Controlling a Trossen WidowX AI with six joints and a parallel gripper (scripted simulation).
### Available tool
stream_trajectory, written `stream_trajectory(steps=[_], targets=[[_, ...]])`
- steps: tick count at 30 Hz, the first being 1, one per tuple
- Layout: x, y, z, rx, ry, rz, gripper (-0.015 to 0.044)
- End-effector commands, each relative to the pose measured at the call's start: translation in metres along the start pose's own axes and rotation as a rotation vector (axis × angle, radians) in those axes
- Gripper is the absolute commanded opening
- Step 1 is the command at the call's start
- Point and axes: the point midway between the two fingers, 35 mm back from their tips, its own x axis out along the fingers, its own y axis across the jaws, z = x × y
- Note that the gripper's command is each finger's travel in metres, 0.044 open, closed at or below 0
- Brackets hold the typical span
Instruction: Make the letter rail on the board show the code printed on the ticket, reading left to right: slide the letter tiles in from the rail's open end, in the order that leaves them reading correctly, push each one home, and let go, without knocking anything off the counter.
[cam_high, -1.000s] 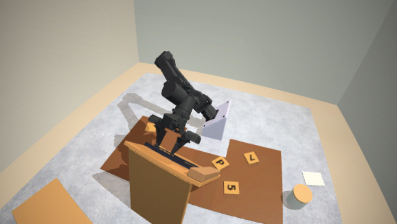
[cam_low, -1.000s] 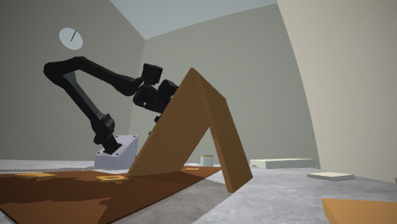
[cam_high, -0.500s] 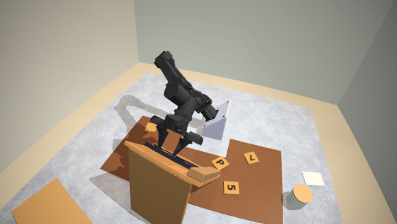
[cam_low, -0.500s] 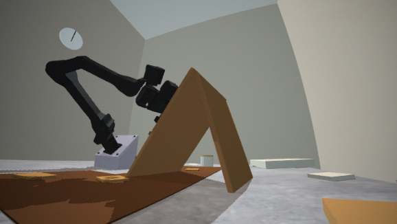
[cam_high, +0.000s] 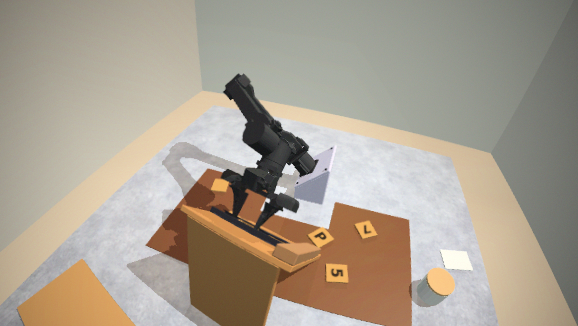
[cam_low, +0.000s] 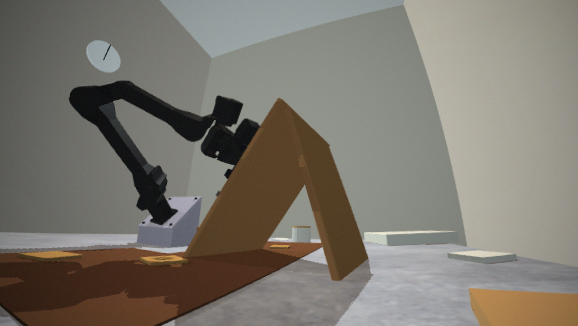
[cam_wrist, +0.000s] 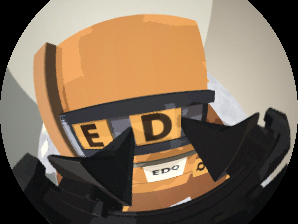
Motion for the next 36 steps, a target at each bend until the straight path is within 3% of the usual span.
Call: stream_trajectory(steps=[1, 30, 36], targets=[[0.0, 0.002, 0.001, 0.006, -0.002, -0.003, 0.0], [0.0, 0.018, 0.001, 0.007, -0.003, -0.002, 0.0], [0.0, 0.017, 0.0, 0.001, 0.0, 0.001, 0.0157]])
